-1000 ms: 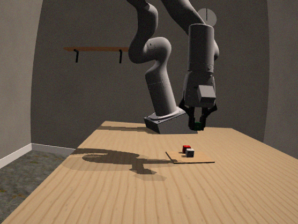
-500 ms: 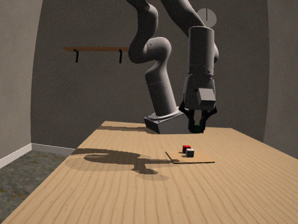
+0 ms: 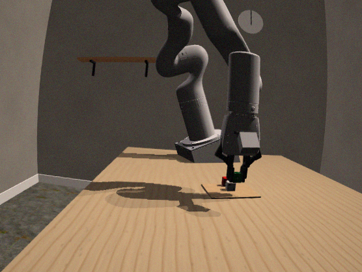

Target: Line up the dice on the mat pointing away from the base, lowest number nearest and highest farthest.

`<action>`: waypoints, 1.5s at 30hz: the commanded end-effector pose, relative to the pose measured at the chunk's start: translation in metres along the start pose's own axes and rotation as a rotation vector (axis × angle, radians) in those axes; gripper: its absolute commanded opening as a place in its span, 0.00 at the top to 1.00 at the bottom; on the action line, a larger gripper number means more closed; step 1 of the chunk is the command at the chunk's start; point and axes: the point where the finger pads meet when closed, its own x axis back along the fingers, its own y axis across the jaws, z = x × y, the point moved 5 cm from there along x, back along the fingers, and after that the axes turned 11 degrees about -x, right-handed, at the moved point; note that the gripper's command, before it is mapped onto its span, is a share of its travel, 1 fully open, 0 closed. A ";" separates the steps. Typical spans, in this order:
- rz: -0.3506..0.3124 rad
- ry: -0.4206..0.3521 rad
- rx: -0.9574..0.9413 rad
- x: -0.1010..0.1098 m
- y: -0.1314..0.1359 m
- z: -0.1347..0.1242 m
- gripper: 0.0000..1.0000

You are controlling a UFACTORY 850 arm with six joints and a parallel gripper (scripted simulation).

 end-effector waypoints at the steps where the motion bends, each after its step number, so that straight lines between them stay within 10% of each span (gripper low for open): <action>1: 0.000 0.003 -0.001 -0.012 0.000 0.001 0.79; 45: 0.000 0.003 -0.001 -0.031 0.000 0.001 0.79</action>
